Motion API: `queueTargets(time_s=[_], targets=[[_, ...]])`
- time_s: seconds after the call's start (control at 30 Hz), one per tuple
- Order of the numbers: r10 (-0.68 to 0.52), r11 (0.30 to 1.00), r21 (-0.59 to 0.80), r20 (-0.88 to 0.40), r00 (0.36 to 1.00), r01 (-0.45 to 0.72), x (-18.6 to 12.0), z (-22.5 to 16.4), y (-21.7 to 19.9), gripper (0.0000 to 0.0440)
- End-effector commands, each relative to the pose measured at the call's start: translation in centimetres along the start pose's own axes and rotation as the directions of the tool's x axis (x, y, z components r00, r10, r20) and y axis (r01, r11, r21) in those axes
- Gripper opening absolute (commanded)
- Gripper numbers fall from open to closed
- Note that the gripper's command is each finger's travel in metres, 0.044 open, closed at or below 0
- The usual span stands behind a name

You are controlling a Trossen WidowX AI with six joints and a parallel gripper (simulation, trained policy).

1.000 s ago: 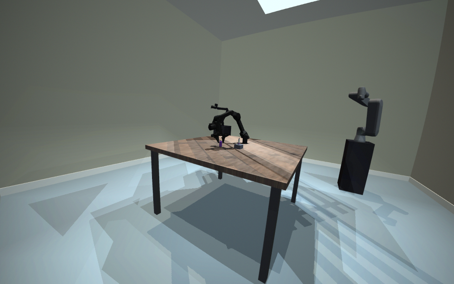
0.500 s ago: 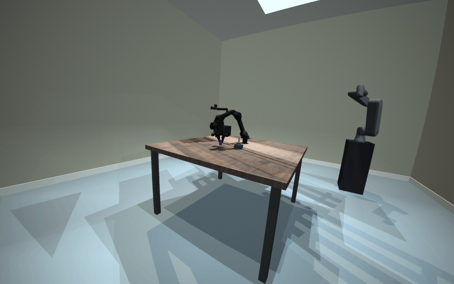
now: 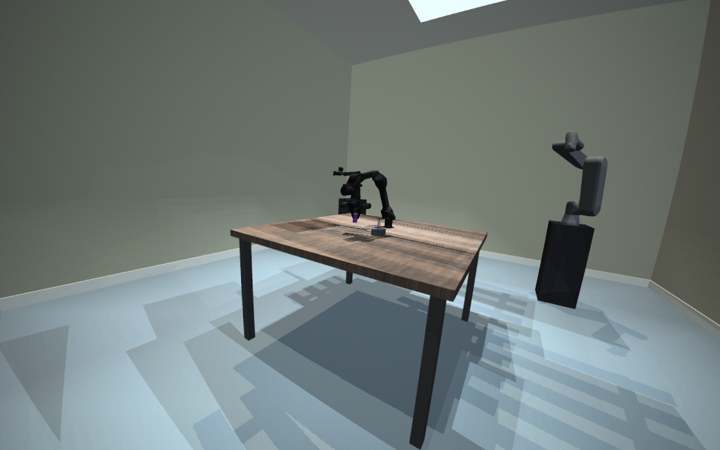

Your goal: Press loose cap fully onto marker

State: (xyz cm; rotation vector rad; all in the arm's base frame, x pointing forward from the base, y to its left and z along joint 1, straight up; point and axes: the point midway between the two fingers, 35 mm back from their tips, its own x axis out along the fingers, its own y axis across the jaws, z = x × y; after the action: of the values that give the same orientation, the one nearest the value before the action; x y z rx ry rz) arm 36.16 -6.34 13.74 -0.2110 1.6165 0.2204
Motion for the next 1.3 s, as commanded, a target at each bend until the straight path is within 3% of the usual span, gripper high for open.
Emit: queueTargets(time_s=[0.0,0.7,1.27], targets=[[0.005,1.000,-0.020,0.002,1.000,-0.004,-0.9,0.2,1.7,0.0033],[0.015,0.984,-0.175,-0.026,1.000,-0.020,-4.0,-1.3,12.3,0.0000],[0.007,0.971,-0.238,-0.045,0.999,-0.017,-3.8,-2.9,14.6,0.0000]])
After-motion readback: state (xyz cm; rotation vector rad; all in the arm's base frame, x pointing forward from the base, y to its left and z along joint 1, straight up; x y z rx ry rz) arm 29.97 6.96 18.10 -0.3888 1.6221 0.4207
